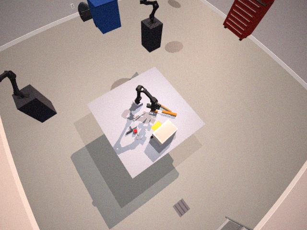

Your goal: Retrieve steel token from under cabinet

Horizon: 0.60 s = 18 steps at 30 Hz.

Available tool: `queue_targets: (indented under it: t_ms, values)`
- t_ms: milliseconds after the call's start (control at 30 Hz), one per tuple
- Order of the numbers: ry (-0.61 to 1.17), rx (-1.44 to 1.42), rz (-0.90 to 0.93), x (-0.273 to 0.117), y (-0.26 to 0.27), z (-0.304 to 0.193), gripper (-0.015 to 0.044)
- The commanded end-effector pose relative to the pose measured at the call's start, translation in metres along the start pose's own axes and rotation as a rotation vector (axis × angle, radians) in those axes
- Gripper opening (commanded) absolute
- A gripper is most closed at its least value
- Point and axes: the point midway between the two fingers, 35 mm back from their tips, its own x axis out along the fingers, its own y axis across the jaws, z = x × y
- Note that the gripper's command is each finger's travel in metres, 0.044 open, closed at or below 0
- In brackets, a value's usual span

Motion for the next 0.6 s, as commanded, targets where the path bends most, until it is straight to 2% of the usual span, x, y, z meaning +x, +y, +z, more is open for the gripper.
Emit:
queue_targets:
  t_ms: [0,567]
  values:
    - [0.001,0.035,-0.003,0.0002,-0.0004,0.0,0.027]
    - [0.0,0.17,-0.004,0.0002,-0.0003,0.0,0.027]
